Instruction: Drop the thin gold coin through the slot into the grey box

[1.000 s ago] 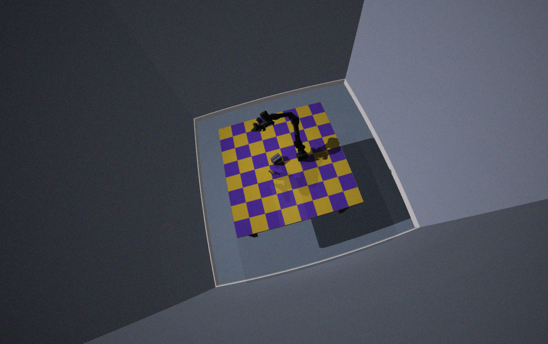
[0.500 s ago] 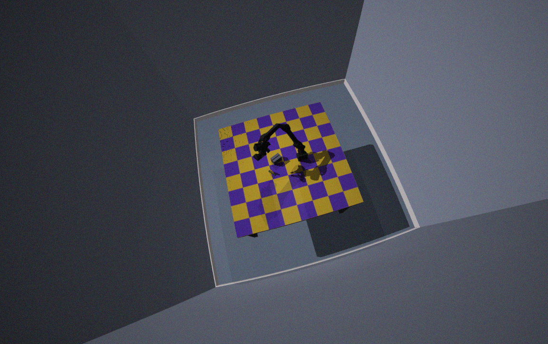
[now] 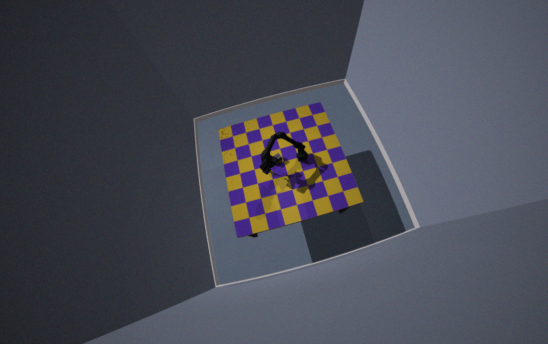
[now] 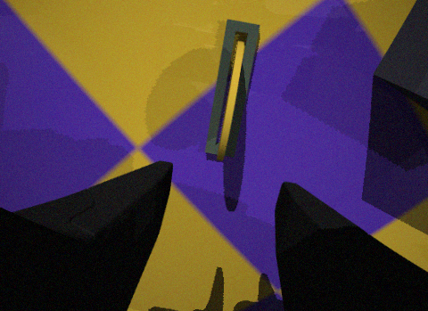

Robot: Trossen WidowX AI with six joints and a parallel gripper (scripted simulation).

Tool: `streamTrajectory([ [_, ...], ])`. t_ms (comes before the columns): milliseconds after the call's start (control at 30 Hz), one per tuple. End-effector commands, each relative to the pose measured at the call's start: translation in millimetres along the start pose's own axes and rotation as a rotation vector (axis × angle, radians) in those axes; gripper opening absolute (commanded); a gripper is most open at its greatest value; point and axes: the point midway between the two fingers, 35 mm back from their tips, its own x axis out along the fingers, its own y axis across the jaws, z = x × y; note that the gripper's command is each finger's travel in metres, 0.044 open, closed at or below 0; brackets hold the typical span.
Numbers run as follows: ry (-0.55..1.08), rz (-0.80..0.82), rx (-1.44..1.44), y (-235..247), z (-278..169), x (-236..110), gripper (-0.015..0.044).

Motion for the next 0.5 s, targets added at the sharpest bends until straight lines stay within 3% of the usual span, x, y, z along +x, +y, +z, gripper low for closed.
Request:
streamTrajectory([
  [0, 0.000, -0.012, 0.006, 0, 6, 24, 0.0161],
  [467, 0.000, -0.011, 0.004, 1, 6, 46, 0.0161],
])
